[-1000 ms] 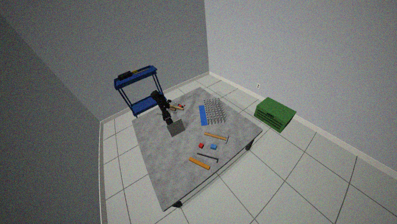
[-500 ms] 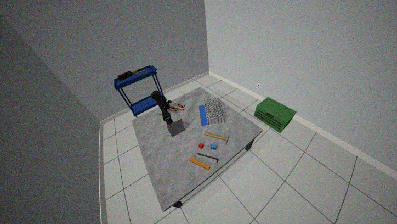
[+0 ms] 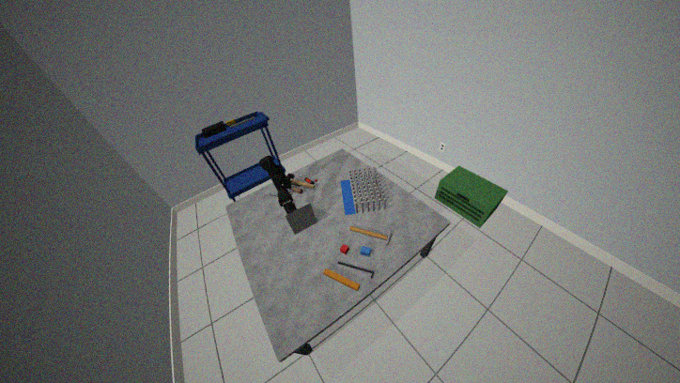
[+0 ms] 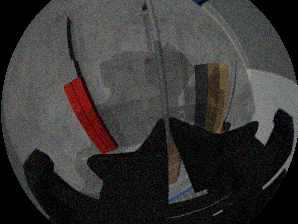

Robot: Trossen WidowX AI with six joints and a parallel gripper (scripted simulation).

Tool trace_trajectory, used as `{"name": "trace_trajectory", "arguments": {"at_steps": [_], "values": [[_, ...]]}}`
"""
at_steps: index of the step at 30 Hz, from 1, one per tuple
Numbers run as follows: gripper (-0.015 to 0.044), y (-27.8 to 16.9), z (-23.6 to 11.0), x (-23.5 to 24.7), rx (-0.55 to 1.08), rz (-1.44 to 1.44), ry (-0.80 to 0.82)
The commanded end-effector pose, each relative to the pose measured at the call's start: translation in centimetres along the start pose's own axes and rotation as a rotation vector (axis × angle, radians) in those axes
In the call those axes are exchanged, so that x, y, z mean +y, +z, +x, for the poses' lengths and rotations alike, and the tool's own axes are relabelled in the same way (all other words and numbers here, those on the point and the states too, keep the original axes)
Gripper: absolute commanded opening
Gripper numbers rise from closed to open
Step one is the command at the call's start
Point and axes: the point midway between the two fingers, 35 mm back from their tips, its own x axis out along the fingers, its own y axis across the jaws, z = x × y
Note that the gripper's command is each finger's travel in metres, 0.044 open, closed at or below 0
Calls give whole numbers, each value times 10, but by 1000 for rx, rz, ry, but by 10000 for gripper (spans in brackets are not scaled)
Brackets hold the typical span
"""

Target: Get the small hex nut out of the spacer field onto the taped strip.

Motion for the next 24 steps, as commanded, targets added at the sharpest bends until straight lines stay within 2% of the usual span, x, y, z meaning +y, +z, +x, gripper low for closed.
{"name": "trace_trajectory", "arguments": {"at_steps": [1, 24], "values": [[0, -1, 8, 2, 5, 5, -2], [0, 0, 18, 5, 1, -6, -17]]}}
